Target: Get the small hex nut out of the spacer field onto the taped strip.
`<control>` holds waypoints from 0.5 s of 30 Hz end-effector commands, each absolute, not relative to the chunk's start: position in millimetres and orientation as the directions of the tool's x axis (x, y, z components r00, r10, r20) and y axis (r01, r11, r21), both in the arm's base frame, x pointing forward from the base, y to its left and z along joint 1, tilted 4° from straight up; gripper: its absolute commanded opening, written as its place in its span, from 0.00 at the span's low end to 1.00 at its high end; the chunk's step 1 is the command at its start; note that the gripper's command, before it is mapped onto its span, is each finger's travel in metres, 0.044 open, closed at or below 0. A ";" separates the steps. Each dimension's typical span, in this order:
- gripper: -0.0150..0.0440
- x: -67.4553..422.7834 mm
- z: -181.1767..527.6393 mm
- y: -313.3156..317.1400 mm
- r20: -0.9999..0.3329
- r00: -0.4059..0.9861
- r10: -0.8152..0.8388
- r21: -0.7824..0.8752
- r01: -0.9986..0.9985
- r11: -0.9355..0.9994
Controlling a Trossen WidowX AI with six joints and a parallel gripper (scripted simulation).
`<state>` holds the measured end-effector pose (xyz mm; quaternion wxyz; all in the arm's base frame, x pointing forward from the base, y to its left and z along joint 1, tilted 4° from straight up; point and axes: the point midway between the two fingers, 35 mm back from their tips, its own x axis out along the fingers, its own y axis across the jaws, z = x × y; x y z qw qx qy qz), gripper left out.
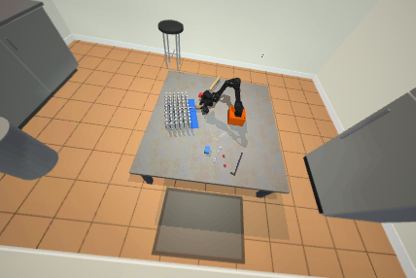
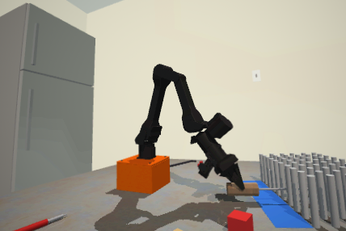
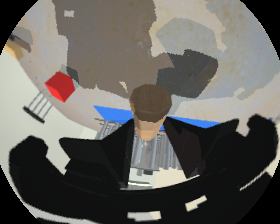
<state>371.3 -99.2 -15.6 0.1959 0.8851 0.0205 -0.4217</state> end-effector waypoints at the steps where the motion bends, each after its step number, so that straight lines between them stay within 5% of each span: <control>1: 0.25 372.6 -14.6 -103.3 -0.753 0.645 -0.131 0.331 0.199 -0.922; 15: 0.25 380.3 -13.7 -102.8 -0.752 0.646 -0.129 0.331 0.201 -0.922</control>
